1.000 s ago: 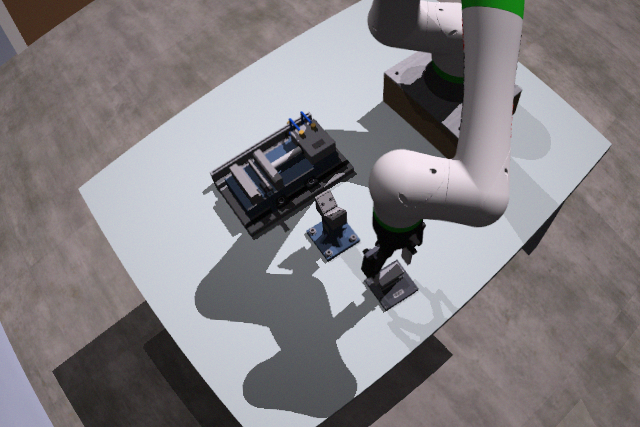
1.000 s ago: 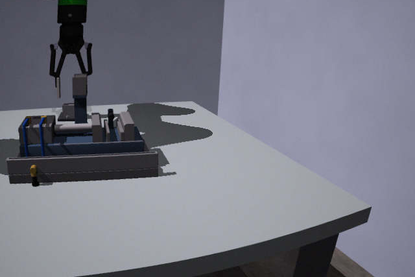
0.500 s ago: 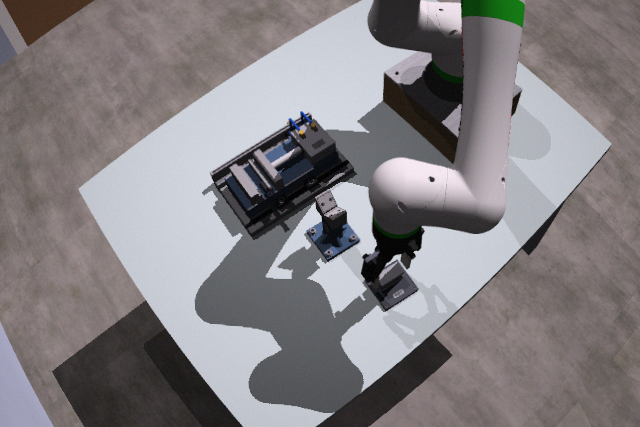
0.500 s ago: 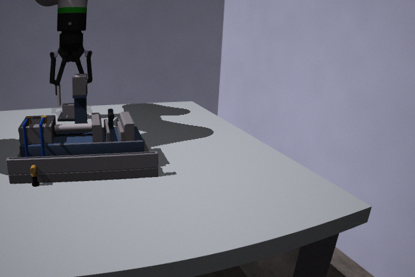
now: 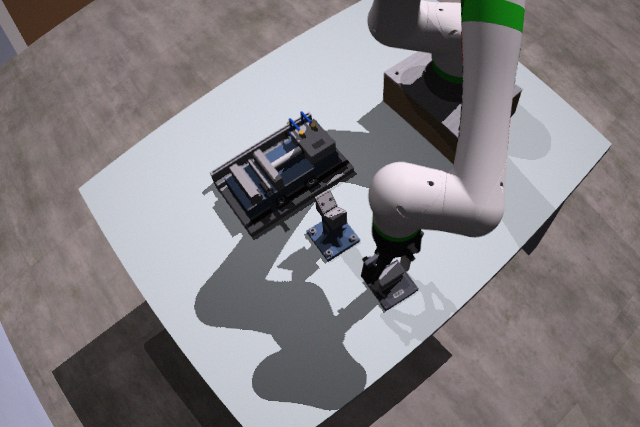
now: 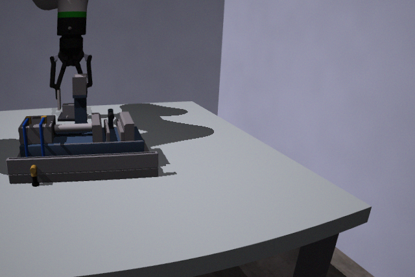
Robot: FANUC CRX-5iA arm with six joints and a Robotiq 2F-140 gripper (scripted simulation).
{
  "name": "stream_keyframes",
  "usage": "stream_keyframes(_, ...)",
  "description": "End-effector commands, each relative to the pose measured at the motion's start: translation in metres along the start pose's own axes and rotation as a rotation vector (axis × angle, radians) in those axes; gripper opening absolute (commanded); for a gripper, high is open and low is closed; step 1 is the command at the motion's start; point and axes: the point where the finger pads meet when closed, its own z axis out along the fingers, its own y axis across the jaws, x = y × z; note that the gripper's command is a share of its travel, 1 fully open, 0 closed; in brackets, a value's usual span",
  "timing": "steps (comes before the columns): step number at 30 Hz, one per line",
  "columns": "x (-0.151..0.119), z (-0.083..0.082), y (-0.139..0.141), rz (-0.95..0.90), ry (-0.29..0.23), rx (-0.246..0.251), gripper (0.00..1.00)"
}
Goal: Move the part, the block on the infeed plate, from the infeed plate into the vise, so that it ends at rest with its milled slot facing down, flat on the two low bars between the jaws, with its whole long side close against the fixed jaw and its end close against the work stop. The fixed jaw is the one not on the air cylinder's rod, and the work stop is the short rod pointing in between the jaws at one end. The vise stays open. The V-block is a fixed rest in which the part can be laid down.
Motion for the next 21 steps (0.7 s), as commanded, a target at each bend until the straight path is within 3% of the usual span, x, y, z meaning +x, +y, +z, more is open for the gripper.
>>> stream_keyframes(1, -0.0001, 0.0018, -0.0002, 0.0, 0.0, 0.0, 0.51)
stream_keyframes(21, -0.0001, 0.0051, -0.0002, 0.0, 0.0, 0.0, 0.51)
